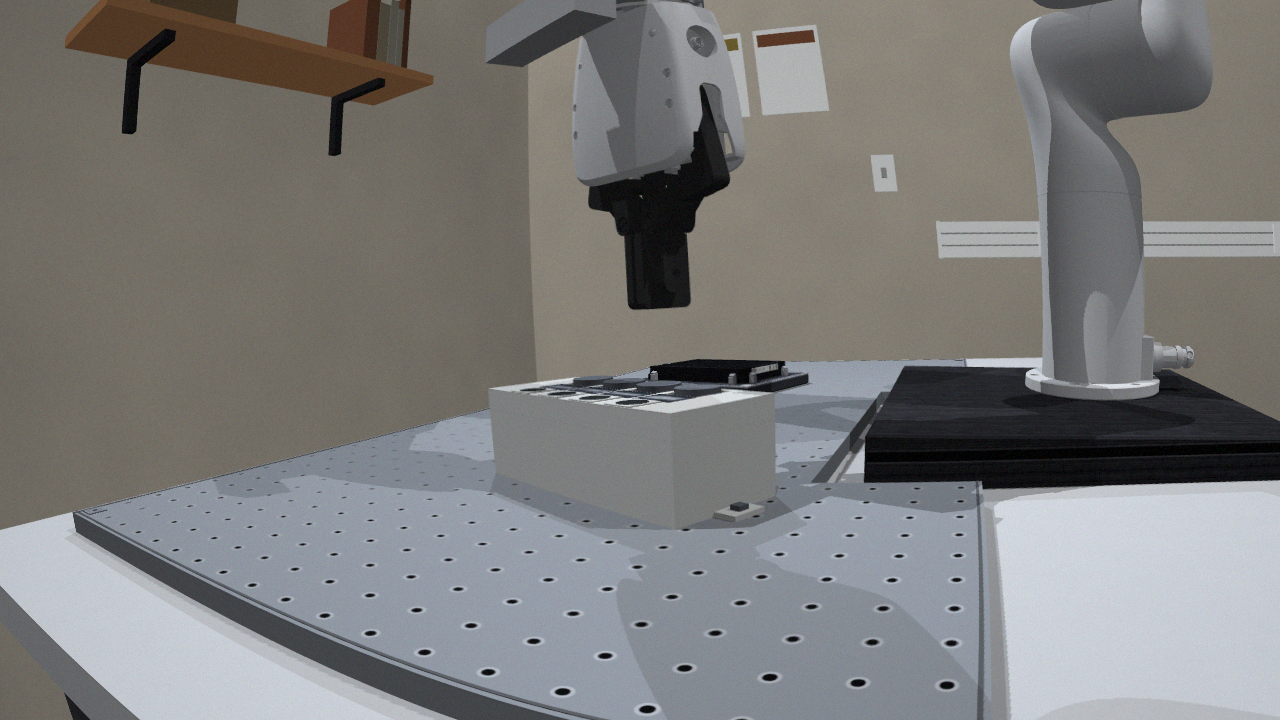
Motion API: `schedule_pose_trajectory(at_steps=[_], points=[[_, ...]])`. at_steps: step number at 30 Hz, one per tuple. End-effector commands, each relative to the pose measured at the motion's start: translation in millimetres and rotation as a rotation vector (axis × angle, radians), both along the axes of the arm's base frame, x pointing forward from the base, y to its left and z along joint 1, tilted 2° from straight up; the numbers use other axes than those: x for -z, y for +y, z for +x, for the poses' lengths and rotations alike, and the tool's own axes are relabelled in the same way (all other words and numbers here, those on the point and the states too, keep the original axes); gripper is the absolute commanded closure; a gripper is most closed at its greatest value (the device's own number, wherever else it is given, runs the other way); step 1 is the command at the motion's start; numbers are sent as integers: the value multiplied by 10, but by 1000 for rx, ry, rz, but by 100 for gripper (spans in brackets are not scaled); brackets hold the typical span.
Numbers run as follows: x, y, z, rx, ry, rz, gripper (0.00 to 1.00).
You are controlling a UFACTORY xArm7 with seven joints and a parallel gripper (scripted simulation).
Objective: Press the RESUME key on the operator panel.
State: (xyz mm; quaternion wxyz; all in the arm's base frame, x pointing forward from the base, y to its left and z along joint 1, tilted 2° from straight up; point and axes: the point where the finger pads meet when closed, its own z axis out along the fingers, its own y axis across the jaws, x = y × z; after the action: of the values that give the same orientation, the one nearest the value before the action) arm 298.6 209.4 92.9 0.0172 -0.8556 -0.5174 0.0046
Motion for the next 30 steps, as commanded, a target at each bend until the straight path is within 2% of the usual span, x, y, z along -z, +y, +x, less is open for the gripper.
schedule_pose_trajectory(at_steps=[1, 30], points=[[83, 14, 12, 0, -3, 3, 100], [174, 17, 11, 0, -3, 3, 100]])
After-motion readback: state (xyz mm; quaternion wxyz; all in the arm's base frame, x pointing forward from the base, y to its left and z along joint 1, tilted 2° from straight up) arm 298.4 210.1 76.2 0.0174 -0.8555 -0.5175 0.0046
